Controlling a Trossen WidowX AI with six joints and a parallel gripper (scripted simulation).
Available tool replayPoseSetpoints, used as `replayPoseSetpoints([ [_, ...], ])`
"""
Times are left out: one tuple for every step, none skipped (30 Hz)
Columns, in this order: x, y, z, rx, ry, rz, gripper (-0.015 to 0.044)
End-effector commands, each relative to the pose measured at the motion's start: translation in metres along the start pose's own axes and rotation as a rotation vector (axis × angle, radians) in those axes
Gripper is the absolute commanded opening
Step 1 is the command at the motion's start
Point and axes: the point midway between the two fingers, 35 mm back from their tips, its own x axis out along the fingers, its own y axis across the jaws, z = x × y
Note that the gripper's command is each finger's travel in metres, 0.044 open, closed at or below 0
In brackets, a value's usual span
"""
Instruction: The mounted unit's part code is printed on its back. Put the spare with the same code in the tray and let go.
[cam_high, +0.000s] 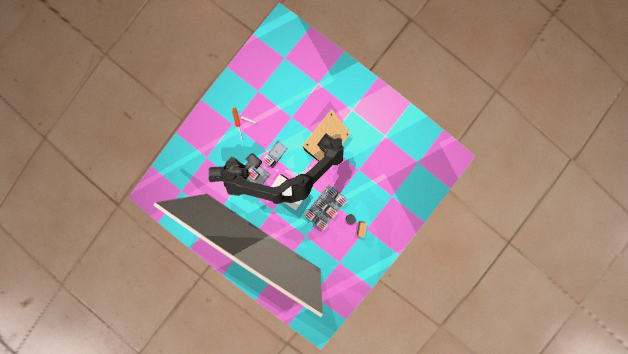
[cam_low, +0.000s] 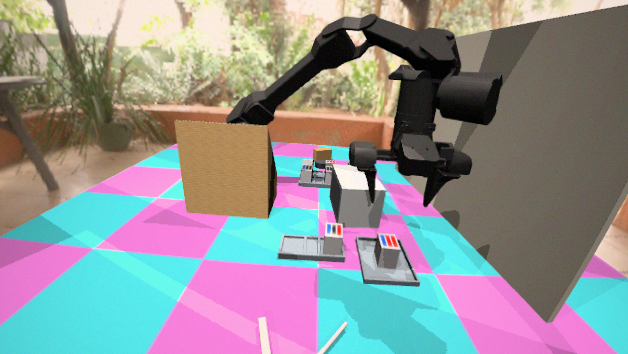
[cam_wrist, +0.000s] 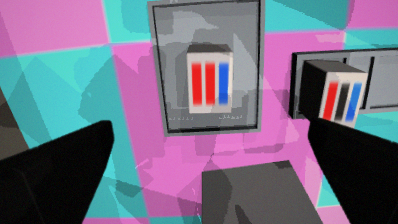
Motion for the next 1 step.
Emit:
replayPoseSetpoints([
  [-0.0007, 0.0004, 0.0003, 0.003, -0.001, 0.003, 0.044],
])
